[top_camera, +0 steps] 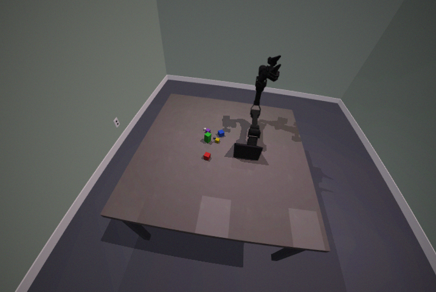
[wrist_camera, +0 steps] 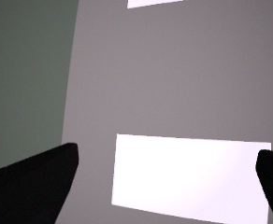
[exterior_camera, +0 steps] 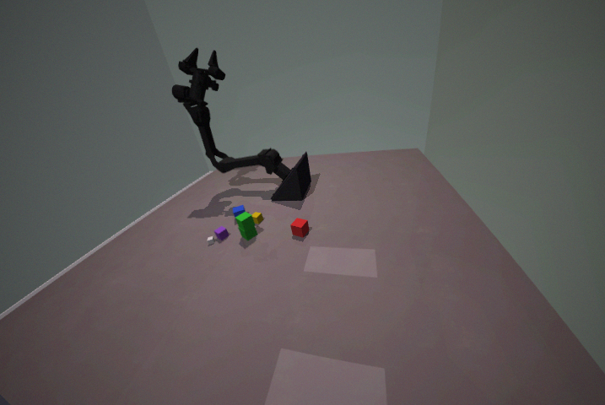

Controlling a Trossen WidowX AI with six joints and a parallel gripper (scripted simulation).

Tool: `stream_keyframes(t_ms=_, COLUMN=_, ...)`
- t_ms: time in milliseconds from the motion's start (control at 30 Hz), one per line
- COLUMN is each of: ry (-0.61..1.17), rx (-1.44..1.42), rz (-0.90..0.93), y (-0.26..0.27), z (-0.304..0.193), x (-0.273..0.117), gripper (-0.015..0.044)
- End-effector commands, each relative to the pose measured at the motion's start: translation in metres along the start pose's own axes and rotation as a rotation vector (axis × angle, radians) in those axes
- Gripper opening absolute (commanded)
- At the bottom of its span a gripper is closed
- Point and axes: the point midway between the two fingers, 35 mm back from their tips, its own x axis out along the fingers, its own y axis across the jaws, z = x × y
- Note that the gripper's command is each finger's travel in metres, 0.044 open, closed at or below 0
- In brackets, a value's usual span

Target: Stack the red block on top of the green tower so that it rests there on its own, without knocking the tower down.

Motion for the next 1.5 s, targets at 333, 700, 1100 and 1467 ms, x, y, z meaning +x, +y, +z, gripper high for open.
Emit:
stream_keyframes(t_ms=333, ry=0.293, rx=0.457, rz=0.283, y=0.104, z=-0.079, x=0.040, gripper=0.0440)
stream_keyframes(t_ms=700, ry=0.747, rx=0.907, rz=0.480, y=0.226, z=-0.166, x=0.030, gripper=0.0440)
stream_keyframes(t_ms=1100, ry=1.388, rx=1.338, rz=0.514, y=0.348, z=-0.238, x=-0.043, gripper=0.0440)
stream_keyframes(t_ms=1467, ry=2.056, rx=1.541, rz=0.363, y=0.435, z=-0.268, x=-0.139, gripper=0.0440)
